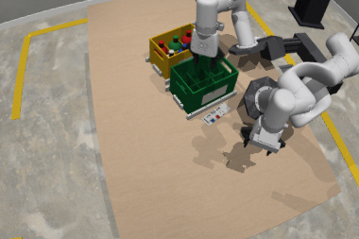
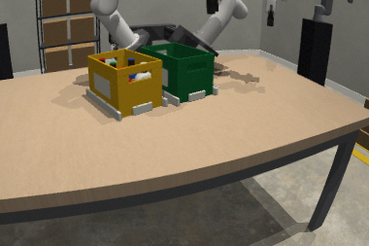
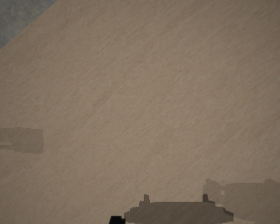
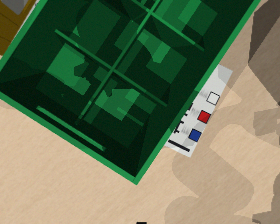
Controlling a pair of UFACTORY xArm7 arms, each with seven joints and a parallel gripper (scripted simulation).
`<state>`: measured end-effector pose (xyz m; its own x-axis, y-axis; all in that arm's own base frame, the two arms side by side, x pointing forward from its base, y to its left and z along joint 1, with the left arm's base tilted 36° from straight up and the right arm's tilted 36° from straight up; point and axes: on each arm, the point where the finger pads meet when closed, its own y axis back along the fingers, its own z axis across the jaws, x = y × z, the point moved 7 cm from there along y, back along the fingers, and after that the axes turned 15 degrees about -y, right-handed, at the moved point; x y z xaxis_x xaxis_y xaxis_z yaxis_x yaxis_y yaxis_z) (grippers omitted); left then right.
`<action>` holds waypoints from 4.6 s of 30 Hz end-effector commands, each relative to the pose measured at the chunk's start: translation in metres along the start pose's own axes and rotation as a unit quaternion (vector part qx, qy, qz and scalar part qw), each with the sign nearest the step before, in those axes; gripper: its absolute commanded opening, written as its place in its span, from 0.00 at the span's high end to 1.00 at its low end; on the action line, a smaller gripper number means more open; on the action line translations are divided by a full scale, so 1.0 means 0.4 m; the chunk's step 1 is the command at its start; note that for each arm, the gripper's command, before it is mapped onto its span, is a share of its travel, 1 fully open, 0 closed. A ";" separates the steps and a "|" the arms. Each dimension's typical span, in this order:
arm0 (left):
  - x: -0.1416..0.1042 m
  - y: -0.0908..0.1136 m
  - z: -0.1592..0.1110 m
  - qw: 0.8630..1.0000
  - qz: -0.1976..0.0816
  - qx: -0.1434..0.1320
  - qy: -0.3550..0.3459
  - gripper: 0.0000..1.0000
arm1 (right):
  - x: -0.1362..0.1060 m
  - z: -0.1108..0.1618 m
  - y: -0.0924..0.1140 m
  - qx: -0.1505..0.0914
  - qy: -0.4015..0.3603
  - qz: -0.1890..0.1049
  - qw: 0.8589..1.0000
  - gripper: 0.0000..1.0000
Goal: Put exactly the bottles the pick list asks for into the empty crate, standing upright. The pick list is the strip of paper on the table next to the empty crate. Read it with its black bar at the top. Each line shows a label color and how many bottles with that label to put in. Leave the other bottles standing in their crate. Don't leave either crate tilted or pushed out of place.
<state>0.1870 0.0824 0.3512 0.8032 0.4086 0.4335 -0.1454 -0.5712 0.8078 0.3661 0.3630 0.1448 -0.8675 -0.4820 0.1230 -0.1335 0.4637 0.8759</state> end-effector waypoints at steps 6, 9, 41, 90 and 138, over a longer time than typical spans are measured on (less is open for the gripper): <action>0.002 0.003 0.000 1.000 0.001 0.000 0.000 0.00 | -0.051 0.110 -0.001 0.011 0.027 0.005 1.000 0.35; 0.002 0.003 0.000 1.000 0.001 0.000 0.000 0.00 | -0.067 0.145 -0.003 0.015 0.036 0.007 0.999 0.35; 0.002 0.003 0.000 1.000 0.001 0.000 0.000 0.00 | -0.212 0.478 -0.021 0.050 0.117 0.026 0.991 0.35; 0.002 0.003 0.000 1.000 0.001 0.000 0.000 0.00 | -0.264 0.605 -0.035 0.049 0.128 0.016 0.990 0.35; 0.002 0.003 0.000 1.000 0.001 0.000 0.000 0.00 | -0.264 0.605 -0.035 0.049 0.128 0.016 0.990 0.35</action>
<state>0.1870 0.0824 0.3512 0.8032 0.4086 0.4335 -0.1454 -0.5712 0.8078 0.3388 0.5757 0.0083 -0.6956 -0.7021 0.1523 -0.2351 0.4228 0.8752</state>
